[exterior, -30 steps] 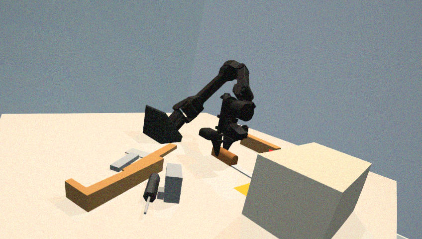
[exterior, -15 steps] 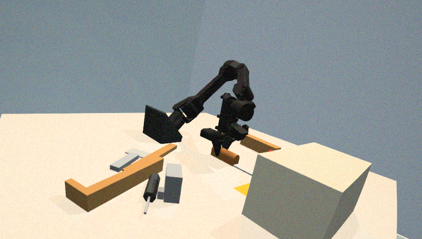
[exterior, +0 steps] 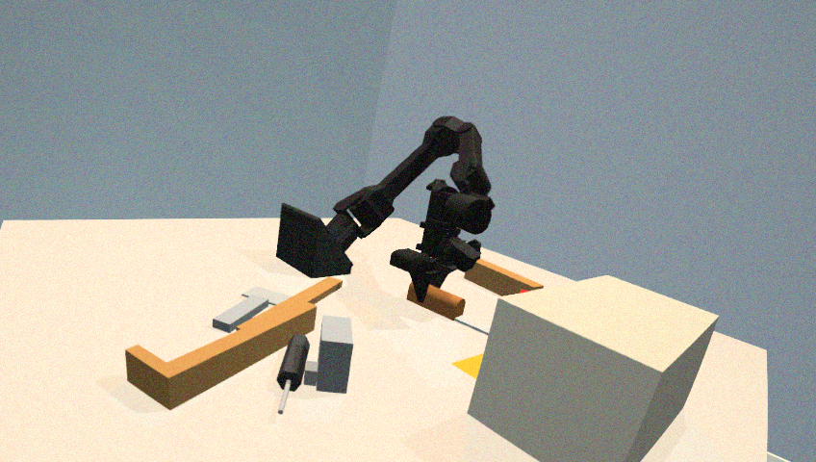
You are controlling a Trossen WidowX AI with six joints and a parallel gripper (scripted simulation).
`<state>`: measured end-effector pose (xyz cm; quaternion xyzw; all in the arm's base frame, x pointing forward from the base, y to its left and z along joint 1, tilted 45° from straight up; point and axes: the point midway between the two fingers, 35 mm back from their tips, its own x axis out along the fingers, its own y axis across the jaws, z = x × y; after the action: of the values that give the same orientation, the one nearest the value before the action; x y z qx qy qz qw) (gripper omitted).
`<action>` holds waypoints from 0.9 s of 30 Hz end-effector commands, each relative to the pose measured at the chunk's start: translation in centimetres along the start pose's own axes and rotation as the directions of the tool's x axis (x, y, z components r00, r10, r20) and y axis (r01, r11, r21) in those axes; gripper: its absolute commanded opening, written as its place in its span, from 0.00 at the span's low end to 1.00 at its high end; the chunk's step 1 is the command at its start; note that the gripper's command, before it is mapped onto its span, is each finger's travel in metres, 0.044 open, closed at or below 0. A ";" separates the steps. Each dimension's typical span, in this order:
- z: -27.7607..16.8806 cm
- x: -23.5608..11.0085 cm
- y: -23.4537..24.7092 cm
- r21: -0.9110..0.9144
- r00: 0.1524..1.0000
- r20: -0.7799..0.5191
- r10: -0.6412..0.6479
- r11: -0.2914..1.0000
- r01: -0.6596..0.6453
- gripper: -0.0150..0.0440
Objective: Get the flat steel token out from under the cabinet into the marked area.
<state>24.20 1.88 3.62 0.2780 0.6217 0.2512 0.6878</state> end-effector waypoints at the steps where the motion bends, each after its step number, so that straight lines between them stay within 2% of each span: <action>1: 0.0 0.0 0.0 -0.030 1.000 0.001 0.000 1.000 0.000 0.25; 27: 0.1 -0.1 0.1 -0.232 1.000 0.001 0.000 0.973 0.000 0.25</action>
<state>24.21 1.86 3.68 0.2032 0.5922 0.3158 0.7130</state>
